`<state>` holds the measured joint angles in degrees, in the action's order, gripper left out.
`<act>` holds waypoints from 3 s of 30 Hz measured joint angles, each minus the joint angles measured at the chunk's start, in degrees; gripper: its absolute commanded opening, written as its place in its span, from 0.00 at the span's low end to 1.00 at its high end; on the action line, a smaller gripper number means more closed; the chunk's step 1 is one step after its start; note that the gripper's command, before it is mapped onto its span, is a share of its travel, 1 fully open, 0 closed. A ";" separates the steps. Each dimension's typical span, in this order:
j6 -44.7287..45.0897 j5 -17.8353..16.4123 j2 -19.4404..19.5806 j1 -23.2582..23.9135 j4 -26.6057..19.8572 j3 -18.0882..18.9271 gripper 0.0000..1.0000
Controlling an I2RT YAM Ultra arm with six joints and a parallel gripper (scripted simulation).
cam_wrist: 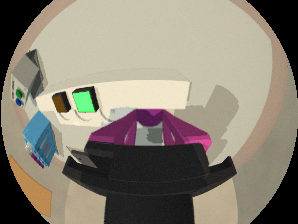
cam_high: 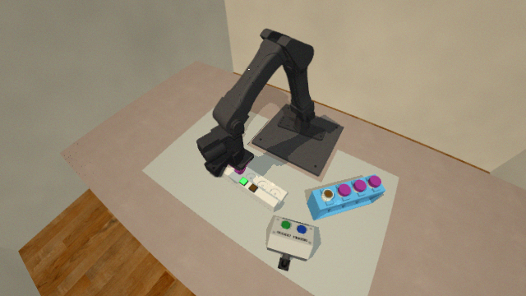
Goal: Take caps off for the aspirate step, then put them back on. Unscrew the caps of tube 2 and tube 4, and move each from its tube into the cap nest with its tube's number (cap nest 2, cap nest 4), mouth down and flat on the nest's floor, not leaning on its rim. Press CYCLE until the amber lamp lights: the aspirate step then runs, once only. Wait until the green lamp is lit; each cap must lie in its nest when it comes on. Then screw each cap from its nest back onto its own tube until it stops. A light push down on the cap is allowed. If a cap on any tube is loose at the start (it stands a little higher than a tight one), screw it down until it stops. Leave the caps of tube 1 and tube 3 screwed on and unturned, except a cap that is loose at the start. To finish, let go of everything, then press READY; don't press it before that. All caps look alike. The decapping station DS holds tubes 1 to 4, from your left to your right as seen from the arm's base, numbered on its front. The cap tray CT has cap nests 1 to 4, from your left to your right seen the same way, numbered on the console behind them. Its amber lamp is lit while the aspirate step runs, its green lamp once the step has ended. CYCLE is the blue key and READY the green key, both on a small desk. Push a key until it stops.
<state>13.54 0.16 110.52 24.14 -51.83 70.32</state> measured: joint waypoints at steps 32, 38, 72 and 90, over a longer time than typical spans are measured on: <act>0.00 0.00 -4.85 0.00 -27.45 24.76 0.00; 0.00 0.00 -4.85 0.00 -29.94 26.08 0.00; 42.32 -0.79 -7.58 -35.39 -30.18 22.43 0.00; 25.92 -1.66 1.33 -51.87 -32.44 34.58 0.00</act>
<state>39.46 -1.50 111.85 -27.73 -84.27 104.90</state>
